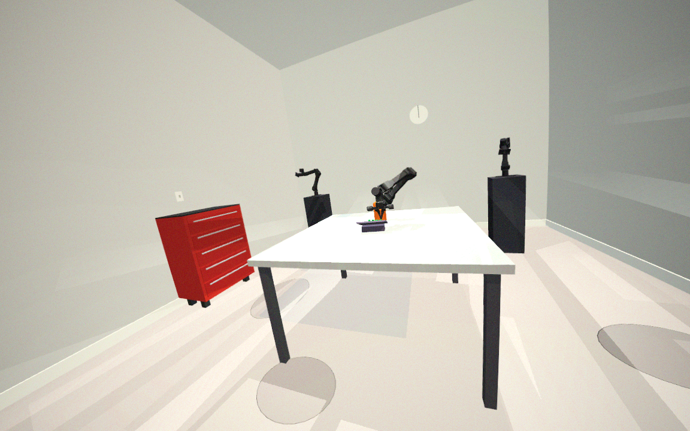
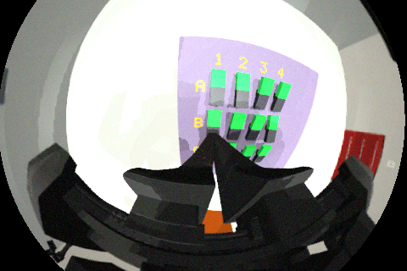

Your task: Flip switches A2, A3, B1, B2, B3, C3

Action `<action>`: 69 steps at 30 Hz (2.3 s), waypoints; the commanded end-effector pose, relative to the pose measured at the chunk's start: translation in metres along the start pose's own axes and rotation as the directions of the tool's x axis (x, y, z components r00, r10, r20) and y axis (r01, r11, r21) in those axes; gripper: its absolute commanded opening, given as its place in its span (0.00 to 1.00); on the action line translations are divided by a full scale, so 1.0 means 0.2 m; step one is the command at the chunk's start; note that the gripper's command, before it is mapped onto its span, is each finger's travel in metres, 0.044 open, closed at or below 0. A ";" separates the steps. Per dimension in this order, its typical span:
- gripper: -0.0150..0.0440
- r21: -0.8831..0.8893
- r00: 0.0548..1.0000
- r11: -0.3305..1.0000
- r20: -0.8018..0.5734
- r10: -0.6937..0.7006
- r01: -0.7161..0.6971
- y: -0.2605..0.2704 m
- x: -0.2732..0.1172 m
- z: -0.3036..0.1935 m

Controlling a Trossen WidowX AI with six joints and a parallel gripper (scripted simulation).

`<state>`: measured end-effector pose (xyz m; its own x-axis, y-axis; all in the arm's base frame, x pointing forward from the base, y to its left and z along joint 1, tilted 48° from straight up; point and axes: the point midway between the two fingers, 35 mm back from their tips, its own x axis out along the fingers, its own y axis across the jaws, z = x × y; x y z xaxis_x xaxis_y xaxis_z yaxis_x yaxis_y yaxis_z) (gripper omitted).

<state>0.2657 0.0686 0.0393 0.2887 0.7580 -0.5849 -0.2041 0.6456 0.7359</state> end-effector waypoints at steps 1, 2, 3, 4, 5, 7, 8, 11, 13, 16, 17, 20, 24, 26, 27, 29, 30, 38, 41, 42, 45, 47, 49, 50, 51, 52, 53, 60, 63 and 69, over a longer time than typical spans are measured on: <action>0.25 0.006 1.000 1.000 0.000 -0.003 0.003 0.00 0.00 0.00; 0.25 0.006 1.000 1.000 0.000 -0.003 0.003 0.00 0.00 0.00; 0.25 0.006 1.000 1.000 0.000 -0.003 0.003 0.00 0.00 0.00; 0.25 0.006 1.000 1.000 0.000 -0.003 0.003 0.00 0.00 0.00; 0.25 0.006 1.000 1.000 0.000 -0.003 0.003 0.00 0.00 0.00; 0.25 0.006 1.000 1.000 0.000 -0.003 0.003 0.00 0.00 0.00; 0.25 0.006 1.000 1.000 0.000 -0.003 0.003 0.00 0.00 0.00; 0.25 0.006 1.000 1.000 0.000 -0.003 0.003 0.00 0.01 0.00; 0.25 0.006 1.000 1.000 0.000 -0.003 0.003 0.00 0.01 0.00; 0.25 0.006 1.000 1.000 0.000 -0.003 0.003 0.00 0.01 0.00; 0.25 0.006 1.000 1.000 0.000 -0.003 0.003 0.00 0.01 0.00; 0.25 0.006 1.000 1.000 0.000 -0.003 0.003 0.00 0.01 0.00; 0.25 0.006 1.000 1.000 0.000 -0.003 0.003 0.00 0.01 0.00; 0.25 0.006 1.000 1.000 0.000 -0.003 0.003 0.00 0.02 0.00; 0.25 0.006 1.000 1.000 0.000 -0.003 0.003 0.00 0.02 0.00; 0.25 0.006 1.000 1.000 0.000 -0.003 0.003 0.00 0.02 0.00; 0.25 0.006 1.000 1.000 0.000 -0.003 0.003 0.00 0.02 0.00; 0.25 0.006 1.000 1.000 0.000 -0.003 0.003 0.00 0.02 0.00; 0.25 0.006 1.000 1.000 0.000 -0.003 0.003 0.00 0.03 0.00; 0.25 0.006 1.000 1.000 0.000 -0.003 0.003 0.00 0.03 0.00; 0.25 0.006 1.000 1.000 0.000 -0.003 0.003 0.00 0.03 0.00; 0.25 0.006 1.000 1.000 0.000 -0.003 0.003 0.00 0.03 0.00; 0.25 0.006 1.000 1.000 0.000 -0.003 0.003 0.00 0.03 0.00; 0.25 0.000 1.000 1.000 -0.001 -0.001 0.001 0.00 0.02 0.00; 0.25 0.000 1.000 1.000 -0.004 -0.004 0.004 -0.01 0.00 0.00; 0.25 0.001 1.000 1.000 -0.009 -0.009 0.009 -0.01 -0.05 0.01; 0.25 0.001 1.000 1.000 -0.014 -0.012 0.012 -0.02 -0.10 0.01; 0.25 0.006 1.000 1.000 -0.028 -0.006 0.006 -0.01 -0.29 0.01; 0.25 0.006 1.000 1.000 -0.028 -0.006 0.006 -0.01 -0.29 0.01; 0.25 0.005 1.000 1.000 -0.027 -0.007 0.007 -0.12 -0.29 0.10</action>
<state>0.2583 0.0188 0.0668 0.2583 0.7573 -0.5999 -0.1917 0.6488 0.7364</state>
